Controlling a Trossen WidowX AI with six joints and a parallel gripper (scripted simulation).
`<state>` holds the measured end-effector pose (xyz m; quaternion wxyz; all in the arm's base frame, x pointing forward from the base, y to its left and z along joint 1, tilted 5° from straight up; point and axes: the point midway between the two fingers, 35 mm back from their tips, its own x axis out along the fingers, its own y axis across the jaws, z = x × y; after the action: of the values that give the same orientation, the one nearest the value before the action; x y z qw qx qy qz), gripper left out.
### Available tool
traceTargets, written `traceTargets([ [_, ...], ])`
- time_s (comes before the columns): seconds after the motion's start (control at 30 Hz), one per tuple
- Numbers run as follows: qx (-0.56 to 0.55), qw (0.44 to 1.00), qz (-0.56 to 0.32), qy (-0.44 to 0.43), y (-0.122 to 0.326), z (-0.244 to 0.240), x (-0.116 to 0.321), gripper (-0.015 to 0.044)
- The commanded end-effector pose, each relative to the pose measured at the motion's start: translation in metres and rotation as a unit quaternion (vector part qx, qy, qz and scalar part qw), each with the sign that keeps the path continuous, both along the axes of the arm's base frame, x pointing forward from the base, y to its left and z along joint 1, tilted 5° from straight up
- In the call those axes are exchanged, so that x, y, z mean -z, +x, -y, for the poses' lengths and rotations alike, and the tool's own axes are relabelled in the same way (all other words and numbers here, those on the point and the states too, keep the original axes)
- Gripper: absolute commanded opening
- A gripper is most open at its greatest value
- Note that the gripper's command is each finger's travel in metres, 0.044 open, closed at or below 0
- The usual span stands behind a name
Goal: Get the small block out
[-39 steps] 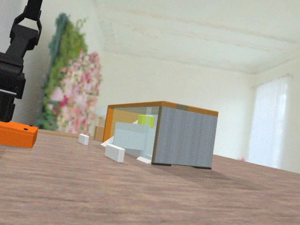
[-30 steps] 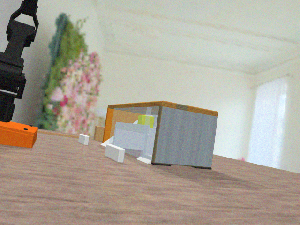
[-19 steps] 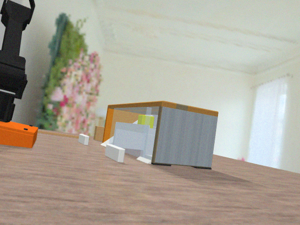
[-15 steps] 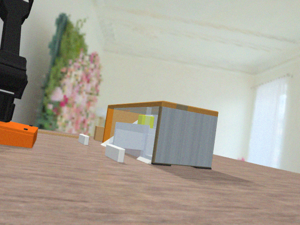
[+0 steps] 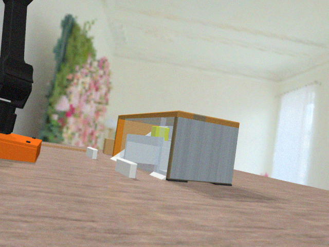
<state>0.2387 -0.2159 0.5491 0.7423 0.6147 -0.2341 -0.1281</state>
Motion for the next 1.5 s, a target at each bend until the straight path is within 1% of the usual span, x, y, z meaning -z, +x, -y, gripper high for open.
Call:
traceTargets([
  [0.0, -0.023, 0.997, -0.064, 0.049, 0.031, 0.006, 0.041, 0.0400],
  [0.2, -0.070, 0.968, -0.207, 0.126, 0.076, 0.003, 0.128, 0.0400],
  [0.33, -0.108, 0.931, -0.307, 0.168, 0.096, -0.013, 0.186, 0.0400],
  [0.4, -0.130, 0.903, -0.361, 0.192, 0.102, -0.025, 0.217, 0.0400],
  [0.5, -0.164, 0.853, -0.442, 0.224, 0.105, -0.047, 0.260, 0.0400],
  [0.63, -0.210, 0.770, -0.544, 0.258, 0.099, -0.081, 0.310, 0.0400],
  [0.7, -0.234, 0.719, -0.595, 0.272, 0.091, -0.100, 0.332, 0.0400],
  [0.77, -0.260, 0.654, -0.650, 0.286, 0.079, -0.122, 0.352, 0.0400],
  [0.83, -0.276, 0.609, -0.683, 0.293, 0.070, -0.136, 0.362, 0.0400],
  [0.87, -0.278, 0.603, -0.687, 0.294, 0.068, -0.138, 0.364, 0.0400],
  [1.23, -0.278, 0.603, -0.687, 0.294, 0.069, -0.138, 0.364, 0.0400],
  [1.47, -0.278, 0.603, -0.687, 0.294, 0.070, -0.136, 0.374, 0.0400],
])
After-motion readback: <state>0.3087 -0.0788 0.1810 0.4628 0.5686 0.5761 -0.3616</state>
